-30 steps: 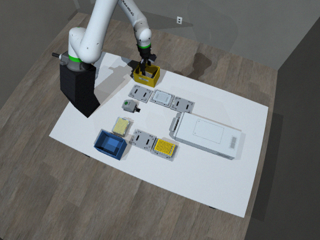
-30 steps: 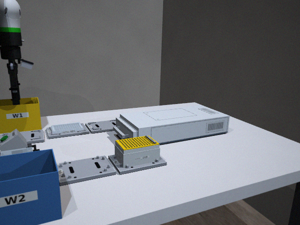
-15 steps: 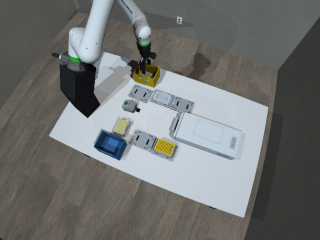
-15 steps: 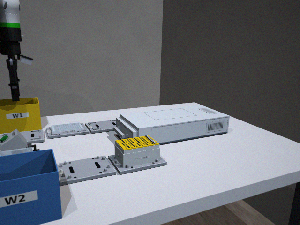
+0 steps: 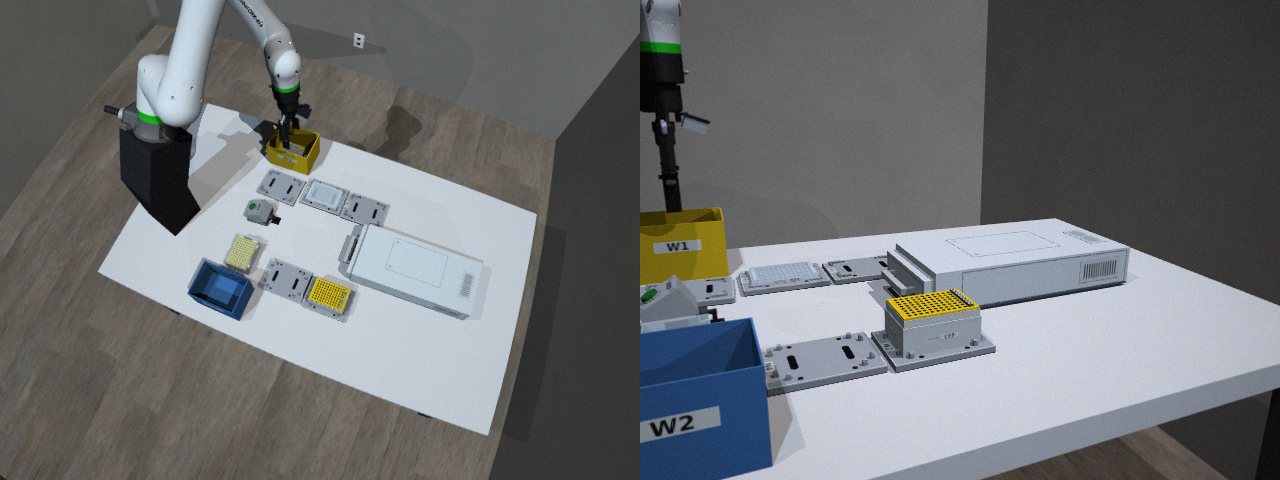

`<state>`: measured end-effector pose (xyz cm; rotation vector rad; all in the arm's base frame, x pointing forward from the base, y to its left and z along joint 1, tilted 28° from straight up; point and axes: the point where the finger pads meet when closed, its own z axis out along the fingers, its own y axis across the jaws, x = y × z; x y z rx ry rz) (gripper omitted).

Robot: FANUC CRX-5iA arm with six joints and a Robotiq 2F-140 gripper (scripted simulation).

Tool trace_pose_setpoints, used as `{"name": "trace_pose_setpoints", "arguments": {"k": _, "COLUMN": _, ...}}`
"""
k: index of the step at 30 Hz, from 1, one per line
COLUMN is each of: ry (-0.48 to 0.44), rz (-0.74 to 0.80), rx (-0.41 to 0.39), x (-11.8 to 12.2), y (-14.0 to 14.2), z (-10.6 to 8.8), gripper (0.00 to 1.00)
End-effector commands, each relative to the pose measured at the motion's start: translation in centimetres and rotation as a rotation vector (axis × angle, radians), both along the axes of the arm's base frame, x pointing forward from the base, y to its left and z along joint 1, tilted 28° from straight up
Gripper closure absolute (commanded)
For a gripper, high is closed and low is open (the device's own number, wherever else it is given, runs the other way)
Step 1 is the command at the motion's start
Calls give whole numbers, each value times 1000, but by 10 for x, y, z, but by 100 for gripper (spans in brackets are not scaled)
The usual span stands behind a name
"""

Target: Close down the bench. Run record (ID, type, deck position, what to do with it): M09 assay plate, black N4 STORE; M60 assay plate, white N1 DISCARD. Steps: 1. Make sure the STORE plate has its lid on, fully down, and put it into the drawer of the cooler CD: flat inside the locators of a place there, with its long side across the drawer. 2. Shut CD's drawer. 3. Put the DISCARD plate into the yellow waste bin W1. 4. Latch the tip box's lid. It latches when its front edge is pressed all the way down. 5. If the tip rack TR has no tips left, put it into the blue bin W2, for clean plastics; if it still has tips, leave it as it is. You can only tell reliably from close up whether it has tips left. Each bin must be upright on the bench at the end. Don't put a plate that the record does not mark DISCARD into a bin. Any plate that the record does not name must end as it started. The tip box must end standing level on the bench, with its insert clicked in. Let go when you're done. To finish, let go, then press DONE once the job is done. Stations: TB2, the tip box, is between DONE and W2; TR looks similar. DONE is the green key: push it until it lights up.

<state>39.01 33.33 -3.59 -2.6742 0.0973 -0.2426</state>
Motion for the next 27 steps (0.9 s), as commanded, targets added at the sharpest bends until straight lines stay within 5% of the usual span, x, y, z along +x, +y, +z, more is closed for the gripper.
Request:
{"name": "trace_pose_setpoints", "arguments": {"k": 1, "ry": -4, "rz": 12, "rx": 4, "x": -2, "y": -8, "z": -2, "gripper": 32}}
{"name": "trace_pose_setpoints", "arguments": {"k": 22, "ry": -4, "rz": 12, "rx": 4, "x": -18, "y": -78, "z": -29, "gripper": 41}}
{"name": "trace_pose_setpoints", "arguments": {"k": 23, "ry": -4, "rz": 12, "rx": 4, "x": -19, "y": -81, "z": -30, "gripper": 90}}
{"name": "trace_pose_setpoints", "arguments": {"k": 27, "ry": -4, "rz": 12, "rx": 3, "x": -23, "y": -96, "z": -36, "gripper": 90}}
